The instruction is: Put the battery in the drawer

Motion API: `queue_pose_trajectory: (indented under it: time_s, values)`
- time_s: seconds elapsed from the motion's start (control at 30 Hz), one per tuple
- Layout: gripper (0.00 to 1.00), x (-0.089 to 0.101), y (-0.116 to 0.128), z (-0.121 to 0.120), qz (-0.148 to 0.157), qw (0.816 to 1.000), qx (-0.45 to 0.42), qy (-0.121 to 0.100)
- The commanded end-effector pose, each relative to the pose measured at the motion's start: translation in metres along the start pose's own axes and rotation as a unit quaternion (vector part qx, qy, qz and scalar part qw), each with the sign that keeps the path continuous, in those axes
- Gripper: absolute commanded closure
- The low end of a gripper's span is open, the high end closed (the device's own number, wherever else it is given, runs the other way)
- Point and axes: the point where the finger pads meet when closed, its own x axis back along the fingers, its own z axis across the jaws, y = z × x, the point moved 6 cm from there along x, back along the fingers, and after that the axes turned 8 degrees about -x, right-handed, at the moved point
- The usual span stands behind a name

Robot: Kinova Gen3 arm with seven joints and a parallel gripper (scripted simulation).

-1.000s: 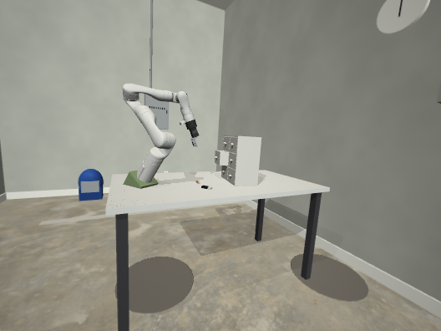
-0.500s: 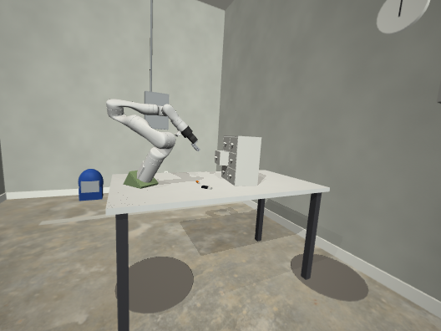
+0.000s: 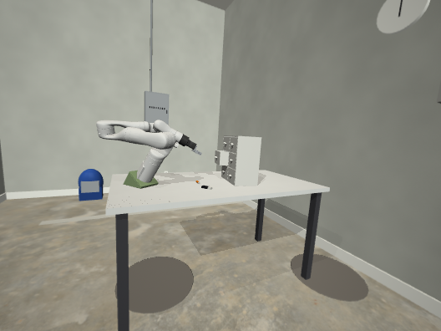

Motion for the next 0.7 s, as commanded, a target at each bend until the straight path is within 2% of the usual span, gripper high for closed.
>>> queue_pose_trajectory:
  time_s: [0.0,0.23,0.57,0.6,0.67]
  values:
    - [0.0,-0.0013,-0.003,-0.001,-0.029,1.0,0.009,0.004]
    - [0.0,-0.0062,-0.0084,-0.0019,-0.055,0.998,0.009,0.007]
    - [0.0,-0.0073,-0.0095,-0.0021,-0.06,0.998,0.009,0.008]
    - [1.0,-0.0073,-0.0095,-0.0021,-0.06,0.998,0.009,0.008]
    - [1.0,-0.0073,-0.0095,-0.0021,-0.06,0.998,0.009,0.008]
